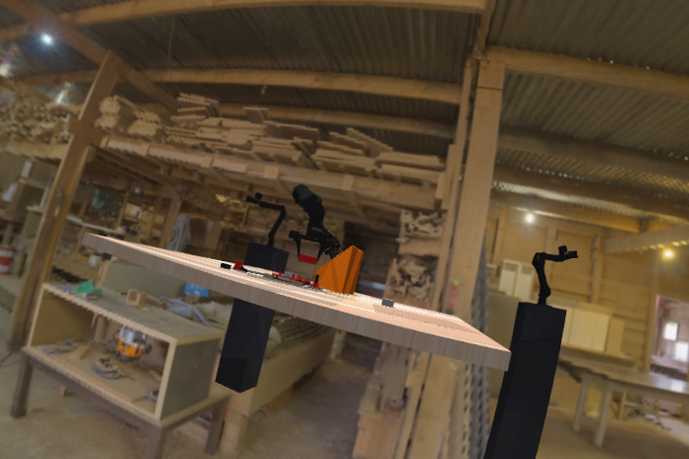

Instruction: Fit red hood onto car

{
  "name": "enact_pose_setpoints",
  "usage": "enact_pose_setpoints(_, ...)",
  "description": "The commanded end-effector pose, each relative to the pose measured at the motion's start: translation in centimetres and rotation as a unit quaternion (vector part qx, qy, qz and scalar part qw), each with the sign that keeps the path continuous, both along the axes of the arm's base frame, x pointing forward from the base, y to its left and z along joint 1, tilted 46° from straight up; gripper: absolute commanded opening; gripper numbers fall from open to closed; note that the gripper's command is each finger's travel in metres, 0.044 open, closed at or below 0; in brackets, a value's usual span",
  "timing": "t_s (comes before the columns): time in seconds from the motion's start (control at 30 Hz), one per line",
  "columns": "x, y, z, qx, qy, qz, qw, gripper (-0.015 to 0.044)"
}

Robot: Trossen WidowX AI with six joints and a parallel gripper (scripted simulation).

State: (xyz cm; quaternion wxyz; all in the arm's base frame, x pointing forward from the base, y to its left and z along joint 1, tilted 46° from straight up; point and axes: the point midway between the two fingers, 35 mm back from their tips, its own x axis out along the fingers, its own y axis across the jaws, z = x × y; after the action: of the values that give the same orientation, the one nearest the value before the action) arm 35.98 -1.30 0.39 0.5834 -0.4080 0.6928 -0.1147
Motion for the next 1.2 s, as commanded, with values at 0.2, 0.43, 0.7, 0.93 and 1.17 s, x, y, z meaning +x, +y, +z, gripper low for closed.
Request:
enact_pose_setpoints(0.2,-0.7,-2.6,2.8,-0.003,-0.072,-0.068,0.995,0.0000)
enact_pose_setpoints(0.43,-1.3,-4.5,4.5,-0.007,-0.115,-0.111,0.987,0.0000)
enact_pose_setpoints(0.7,-1.3,-4.7,4.4,-0.007,-0.119,-0.115,0.986,0.0000)
enact_pose_setpoints(0.93,-1.3,-6.5,2.7,-0.007,-0.119,-0.115,0.986,0.0000)
enact_pose_setpoints(1.17,-1.4,-8.2,1.1,-0.008,-0.119,-0.115,0.986,0.0000)
